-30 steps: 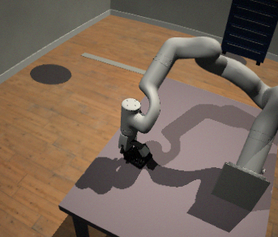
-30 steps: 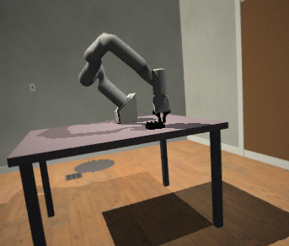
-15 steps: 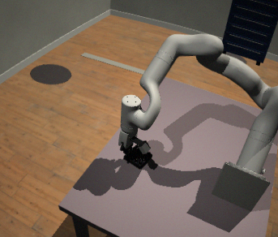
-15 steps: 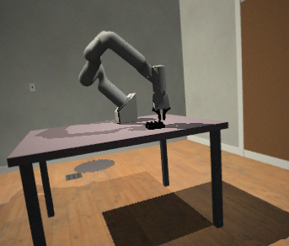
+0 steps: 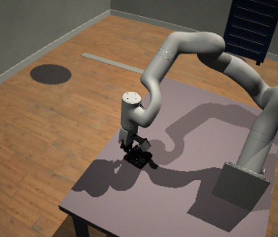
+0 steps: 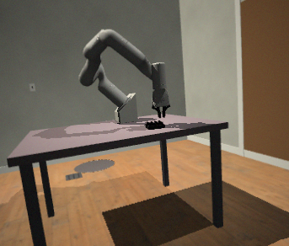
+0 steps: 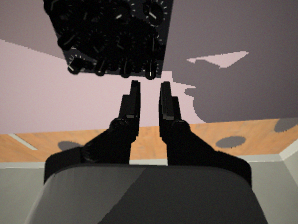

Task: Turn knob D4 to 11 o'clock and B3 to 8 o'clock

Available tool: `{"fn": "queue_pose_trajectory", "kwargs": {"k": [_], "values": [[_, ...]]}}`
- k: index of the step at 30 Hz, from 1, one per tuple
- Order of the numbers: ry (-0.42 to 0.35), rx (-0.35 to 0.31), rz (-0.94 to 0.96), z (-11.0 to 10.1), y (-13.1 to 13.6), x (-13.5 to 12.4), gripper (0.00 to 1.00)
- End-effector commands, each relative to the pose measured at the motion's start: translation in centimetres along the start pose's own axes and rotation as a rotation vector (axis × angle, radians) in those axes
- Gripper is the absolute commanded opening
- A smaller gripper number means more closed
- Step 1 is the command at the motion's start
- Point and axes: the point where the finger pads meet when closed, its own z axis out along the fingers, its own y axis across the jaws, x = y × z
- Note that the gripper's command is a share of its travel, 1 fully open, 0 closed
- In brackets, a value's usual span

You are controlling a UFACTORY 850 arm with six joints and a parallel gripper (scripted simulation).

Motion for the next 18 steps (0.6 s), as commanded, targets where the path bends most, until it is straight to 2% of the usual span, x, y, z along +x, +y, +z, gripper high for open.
{"fn": "queue_pose_trajectory", "kwargs": {"k": [1, 11, 18], "values": [[-0.002, -0.001, 0.001, -0.11, 0.02, -0.09, 0.19], [-0.002, -0.001, 0.030, -0.15, 0.02, -0.09, 0.19], [-0.001, -0.001, 0.250, -0.39, 0.02, -0.11, 0.19]]}}
